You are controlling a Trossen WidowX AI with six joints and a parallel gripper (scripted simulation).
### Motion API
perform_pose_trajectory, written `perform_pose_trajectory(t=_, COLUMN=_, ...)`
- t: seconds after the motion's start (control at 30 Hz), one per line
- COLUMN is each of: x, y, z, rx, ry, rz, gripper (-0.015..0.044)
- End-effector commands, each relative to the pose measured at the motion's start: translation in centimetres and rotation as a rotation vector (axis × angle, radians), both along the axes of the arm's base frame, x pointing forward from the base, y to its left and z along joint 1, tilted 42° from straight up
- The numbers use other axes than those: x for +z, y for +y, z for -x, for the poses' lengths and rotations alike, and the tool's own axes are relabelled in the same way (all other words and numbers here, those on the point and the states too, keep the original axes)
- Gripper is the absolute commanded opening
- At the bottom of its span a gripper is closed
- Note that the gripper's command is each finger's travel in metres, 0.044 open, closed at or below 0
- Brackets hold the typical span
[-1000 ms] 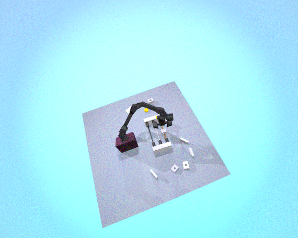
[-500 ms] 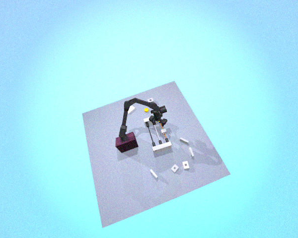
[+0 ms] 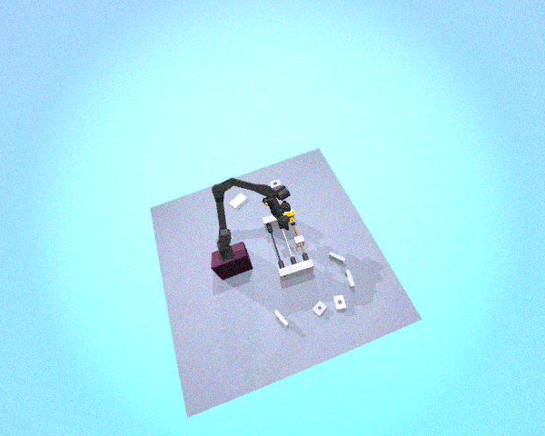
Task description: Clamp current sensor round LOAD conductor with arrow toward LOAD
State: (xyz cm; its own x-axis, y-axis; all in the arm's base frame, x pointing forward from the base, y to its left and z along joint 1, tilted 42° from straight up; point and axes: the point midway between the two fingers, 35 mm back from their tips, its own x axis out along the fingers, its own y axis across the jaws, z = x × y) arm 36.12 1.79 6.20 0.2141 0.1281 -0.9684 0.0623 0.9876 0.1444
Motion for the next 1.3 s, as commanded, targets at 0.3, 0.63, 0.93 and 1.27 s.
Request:
perform_pose_trajectory(t=0.3, x=2.8, y=1.4, z=3.9, rx=-0.986, ry=-0.232, rz=-0.116, gripper=0.0440)
perform_pose_trajectory(t=0.63, x=2.6, y=1.6, z=3.4, rx=-0.887, ry=-0.200, rz=-0.089, gripper=0.0440)
perform_pose_trajectory(t=0.93, x=2.6, y=1.6, z=3.4, rx=-0.887, ry=-0.200, rz=-0.089, gripper=0.0440)
perform_pose_trajectory(t=1.27, x=2.1, y=1.5, z=3.2, rx=-0.758, ry=-0.156, rz=-0.051, gripper=0.0440)
